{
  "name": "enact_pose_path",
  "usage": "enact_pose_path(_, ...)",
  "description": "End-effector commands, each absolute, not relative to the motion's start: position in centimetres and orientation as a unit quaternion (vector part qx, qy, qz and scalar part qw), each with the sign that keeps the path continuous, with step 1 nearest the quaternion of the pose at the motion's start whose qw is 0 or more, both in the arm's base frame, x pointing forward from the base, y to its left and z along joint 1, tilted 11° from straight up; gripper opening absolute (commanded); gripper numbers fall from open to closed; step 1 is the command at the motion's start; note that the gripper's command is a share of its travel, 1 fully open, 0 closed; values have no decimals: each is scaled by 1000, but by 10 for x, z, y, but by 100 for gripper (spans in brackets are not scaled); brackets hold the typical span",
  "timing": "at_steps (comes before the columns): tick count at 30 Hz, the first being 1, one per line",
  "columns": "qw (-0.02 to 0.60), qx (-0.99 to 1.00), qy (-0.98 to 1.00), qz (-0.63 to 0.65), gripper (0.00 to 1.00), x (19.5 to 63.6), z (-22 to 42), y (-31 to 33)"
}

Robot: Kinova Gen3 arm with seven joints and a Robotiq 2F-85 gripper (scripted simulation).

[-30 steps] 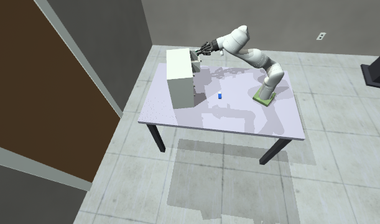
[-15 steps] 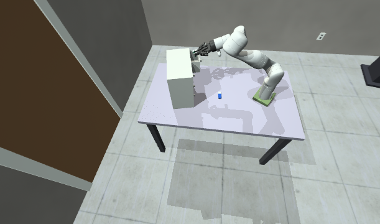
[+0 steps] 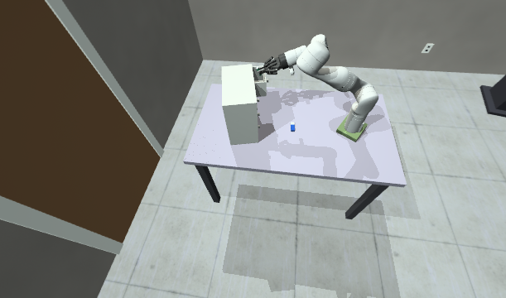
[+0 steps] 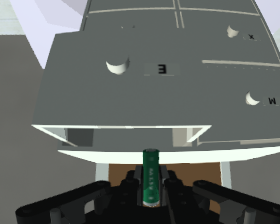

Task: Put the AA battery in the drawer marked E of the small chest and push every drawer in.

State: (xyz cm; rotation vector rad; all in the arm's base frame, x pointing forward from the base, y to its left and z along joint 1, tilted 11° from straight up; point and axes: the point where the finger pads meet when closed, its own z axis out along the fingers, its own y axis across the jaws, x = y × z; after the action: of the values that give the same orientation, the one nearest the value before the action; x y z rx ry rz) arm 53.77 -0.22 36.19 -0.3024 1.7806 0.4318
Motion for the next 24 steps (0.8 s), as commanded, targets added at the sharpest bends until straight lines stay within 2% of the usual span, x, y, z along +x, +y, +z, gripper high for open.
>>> enact_pose_path(1,600,-130,767,186,9,538,363,-3)
enact_pose_path(6,600,-130,767,186,9,538,363,-3)
enact_pose_path(16,600,-130,767,186,29,538,363,-3)
enact_pose_path(17,600,-130,767,186,100,538,363,-3)
enact_pose_path(24,600,-130,767,186,100,538,363,-3)
